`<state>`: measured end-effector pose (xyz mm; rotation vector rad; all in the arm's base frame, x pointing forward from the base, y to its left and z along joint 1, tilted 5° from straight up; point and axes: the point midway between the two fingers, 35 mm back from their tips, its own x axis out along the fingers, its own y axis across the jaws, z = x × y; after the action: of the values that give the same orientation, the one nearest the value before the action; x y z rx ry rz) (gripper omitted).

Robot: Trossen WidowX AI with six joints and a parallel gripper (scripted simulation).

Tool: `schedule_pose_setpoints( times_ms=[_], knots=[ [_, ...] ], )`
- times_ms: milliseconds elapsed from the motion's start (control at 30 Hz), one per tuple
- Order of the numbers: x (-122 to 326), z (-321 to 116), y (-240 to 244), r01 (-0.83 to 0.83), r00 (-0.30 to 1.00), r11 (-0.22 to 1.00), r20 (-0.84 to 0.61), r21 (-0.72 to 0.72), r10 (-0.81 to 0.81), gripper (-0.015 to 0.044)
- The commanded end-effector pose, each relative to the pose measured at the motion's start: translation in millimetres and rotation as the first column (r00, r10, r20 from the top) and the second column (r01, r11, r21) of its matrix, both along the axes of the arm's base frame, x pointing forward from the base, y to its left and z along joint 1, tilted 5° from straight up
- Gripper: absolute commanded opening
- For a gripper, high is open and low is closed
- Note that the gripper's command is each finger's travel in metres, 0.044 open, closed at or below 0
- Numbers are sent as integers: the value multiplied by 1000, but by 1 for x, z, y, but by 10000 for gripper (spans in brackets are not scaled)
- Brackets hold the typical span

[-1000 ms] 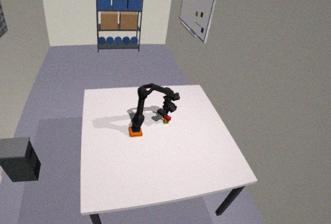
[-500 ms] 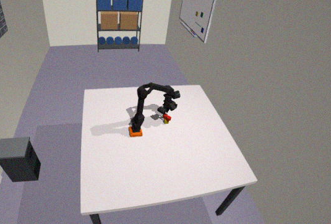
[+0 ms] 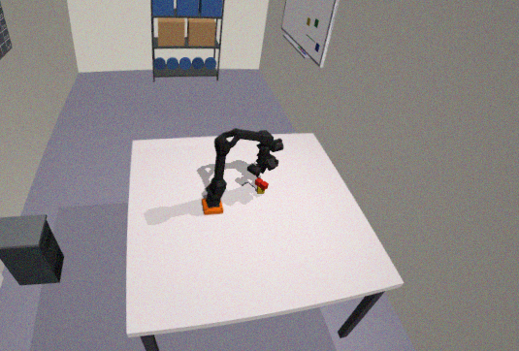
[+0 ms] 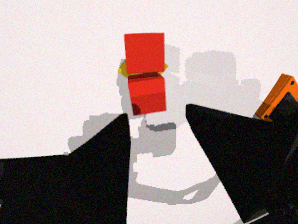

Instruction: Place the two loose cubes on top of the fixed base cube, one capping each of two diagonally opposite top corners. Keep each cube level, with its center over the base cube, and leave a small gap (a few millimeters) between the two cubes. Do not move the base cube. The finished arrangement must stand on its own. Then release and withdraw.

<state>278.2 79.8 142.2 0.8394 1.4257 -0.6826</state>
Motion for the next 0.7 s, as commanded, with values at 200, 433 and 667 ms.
schedule_pose_setpoints(
  times_ms=[200, 433, 667],
  knots=[
    [0, 16, -1, -4, 1000, 1000, 10, 3, 4, 205],
    [-1, 18, -1, 0, 1000, 1000, 5, 1, 0, 284],
    [-14, 21, 55, 1, 1000, 1000, -2, 5, -1, 400]
  ],
)
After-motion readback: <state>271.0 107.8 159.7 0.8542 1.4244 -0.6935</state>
